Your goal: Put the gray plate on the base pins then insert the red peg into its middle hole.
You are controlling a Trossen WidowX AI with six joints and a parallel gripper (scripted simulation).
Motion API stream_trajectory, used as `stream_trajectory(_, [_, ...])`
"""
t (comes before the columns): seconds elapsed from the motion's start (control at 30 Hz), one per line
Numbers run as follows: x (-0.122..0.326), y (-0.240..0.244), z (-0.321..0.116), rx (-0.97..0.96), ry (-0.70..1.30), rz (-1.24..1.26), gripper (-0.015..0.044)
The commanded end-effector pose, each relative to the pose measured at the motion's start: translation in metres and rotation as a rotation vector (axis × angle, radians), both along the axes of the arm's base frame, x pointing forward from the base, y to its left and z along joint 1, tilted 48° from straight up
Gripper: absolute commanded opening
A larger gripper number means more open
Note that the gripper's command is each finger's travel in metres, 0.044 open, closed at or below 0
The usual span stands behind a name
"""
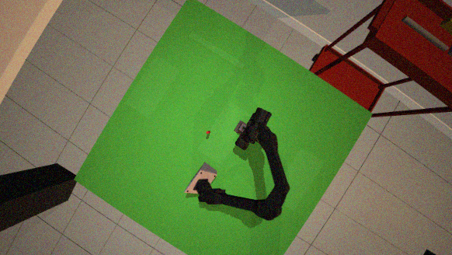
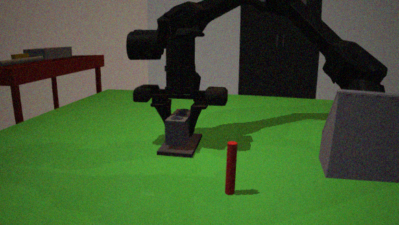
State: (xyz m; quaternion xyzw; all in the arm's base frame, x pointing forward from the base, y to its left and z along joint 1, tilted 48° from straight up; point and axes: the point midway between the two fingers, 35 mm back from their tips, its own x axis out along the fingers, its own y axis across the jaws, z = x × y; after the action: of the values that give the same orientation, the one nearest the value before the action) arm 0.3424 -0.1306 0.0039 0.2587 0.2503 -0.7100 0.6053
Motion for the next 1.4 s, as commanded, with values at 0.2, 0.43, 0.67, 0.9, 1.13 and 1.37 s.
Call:
stream_trajectory(0.2, [0.000,0.000,0.001,0.000,-0.002,0.000,0.0420])
stream_trajectory(0.43, [0.001,0.002,0.002,0.000,-0.002,0.000,0.0440])
stream_trajectory(0.67, [0.016,0.078,0.069,0.003,0.004,0.007,0.0440])
stream_trajectory(0.9, [0.021,0.087,0.077,0.000,0.005,0.006,0.0440])
stream_trajectory(1.13, [0.002,0.136,0.034,0.038,0.089,0.095,0.0440])
stream_trajectory(1.37, [-0.051,0.199,-0.028,0.066,0.236,0.229,0.0440])
